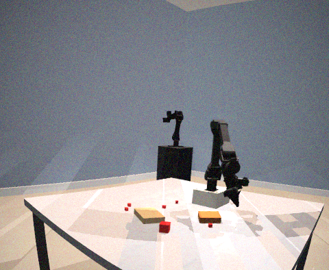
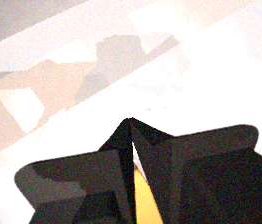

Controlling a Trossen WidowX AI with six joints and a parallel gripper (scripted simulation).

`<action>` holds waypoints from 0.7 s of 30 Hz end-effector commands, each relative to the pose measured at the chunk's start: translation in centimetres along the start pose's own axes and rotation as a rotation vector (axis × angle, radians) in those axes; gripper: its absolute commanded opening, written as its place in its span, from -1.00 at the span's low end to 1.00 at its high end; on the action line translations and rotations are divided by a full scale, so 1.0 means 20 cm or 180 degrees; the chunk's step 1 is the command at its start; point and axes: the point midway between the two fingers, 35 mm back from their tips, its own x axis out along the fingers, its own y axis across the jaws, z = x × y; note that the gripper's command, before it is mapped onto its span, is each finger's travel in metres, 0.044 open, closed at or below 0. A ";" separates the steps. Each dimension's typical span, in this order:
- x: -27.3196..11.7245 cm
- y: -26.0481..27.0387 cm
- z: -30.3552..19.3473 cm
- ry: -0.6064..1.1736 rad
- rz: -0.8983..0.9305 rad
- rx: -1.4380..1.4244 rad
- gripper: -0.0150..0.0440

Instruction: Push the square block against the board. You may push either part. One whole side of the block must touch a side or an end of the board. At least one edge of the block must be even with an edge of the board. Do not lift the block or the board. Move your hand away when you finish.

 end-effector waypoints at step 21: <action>0.00 0.41 -0.35 0.1253 0.0578 -0.1157 -0.49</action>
